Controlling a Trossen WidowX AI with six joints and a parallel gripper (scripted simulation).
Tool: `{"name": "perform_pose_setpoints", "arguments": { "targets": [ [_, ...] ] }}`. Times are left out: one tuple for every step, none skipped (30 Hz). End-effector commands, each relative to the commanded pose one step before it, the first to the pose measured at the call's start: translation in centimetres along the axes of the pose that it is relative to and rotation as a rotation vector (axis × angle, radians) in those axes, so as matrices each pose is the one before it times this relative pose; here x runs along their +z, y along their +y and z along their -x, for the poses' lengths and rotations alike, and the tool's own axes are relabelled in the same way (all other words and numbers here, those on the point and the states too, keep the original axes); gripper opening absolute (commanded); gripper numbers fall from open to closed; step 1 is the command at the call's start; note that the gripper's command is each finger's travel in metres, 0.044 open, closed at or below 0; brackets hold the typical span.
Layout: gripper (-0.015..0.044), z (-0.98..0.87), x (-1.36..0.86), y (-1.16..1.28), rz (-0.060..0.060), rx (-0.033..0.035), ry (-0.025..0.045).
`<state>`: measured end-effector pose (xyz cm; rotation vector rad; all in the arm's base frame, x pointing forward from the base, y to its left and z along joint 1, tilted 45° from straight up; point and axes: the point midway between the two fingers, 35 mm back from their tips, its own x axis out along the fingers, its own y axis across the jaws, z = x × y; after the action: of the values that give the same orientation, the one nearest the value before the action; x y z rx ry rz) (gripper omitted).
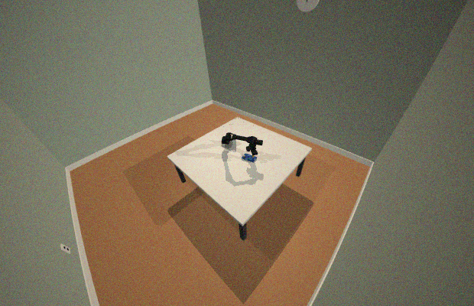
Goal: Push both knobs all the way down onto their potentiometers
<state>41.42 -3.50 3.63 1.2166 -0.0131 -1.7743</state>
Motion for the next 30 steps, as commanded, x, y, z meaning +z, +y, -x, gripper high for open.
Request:
{"name": "perform_pose_setpoints", "arguments": {
  "targets": [
    [0.0000, -1.484, 0.147, 0.202, -0.0133, -0.01046, -0.01718],
    [0.0000, 0.000, 0.000, 0.000, 0.0000, 0.00000, 0.00000],
    [0.0000, 0.000, 0.000, 0.000, 0.0000, 0.00000, 0.00000],
    [0.0000, 0.000, 0.000, 0.000, 0.0000, 0.00000, 0.00000],
    [0.0000, 0.000, 0.000, 0.000, 0.0000, 0.00000, 0.00000],
    [0.0000, 0.000, 0.000, 0.000, 0.0000, 0.00000, 0.00000],
    [0.0000, 0.000, 0.000, 0.000, 0.0000, 0.00000, 0.00000],
    [0.0000, 0.000, 0.000, 0.000, 0.0000, 0.00000, 0.00000],
    [0.0000, 0.000, 0.000, 0.000, 0.0000, 0.00000, 0.00000],
    [0.0000, 0.000, 0.000, 0.000, 0.0000, 0.00000, 0.00000],
    [0.0000, 0.000, 0.000, 0.000, 0.0000, 0.00000, 0.00000],
    [0.0000, 0.000, 0.000, 0.000, 0.0000, 0.00000, 0.00000],
    [0.0000, 0.000, 0.000, 0.000, 0.0000, 0.00000, 0.00000],
    [0.0000, -0.017, 0.000, 0.000, 0.0000, 0.00000, 0.00000],
    [0.0000, -0.036, 0.000, 0.000, 0.0000, 0.00001, -0.00001],
    [0.0000, -0.022, 0.000, 0.000, 0.0000, 0.00001, -0.00001],
    [0.0000, 0.000, 0.000, 0.000, 0.0000, 0.00000, 0.00000],
    [0.0000, 0.000, 0.000, 0.000, 0.0000, 0.00000, 0.00000],
    [0.0000, 0.025, -0.001, 0.001, 0.0000, -0.00001, 0.00001],
    [0.0000, 0.051, -0.003, 0.001, 0.0000, -0.00002, 0.00003],
    [0.0000, 0.078, -0.004, 0.002, 0.0000, -0.00004, 0.00004],
    [0.0000, 0.100, -0.005, 0.002, 0.0000, -0.00005, 0.00005],
    [0.0000, 0.123, -0.005, 0.002, 0.0000, -0.00006, 0.00006],
    [0.0000, 0.144, -0.006, 0.002, 0.0000, -0.00006, 0.00007],
    [0.0000, 0.157, -0.005, 0.002, 0.0000, -0.00007, 0.00007],
    [0.0000, 0.161, -0.005, 0.002, 0.0000, -0.00007, 0.00006],
    [0.0000, 0.164, -0.004, 0.001, 0.0000, -0.00006, 0.00006],
    [0.0000, 0.156, -0.003, 0.001, 0.0000, -0.00006, 0.00005],
    [0.0000, 0.157, -0.003, 0.000, 0.0000, -0.00006, 0.00005],
    [0.0000, 0.158, -0.002, 0.000, 0.0000, -0.00005, 0.00004]
  ]
}}
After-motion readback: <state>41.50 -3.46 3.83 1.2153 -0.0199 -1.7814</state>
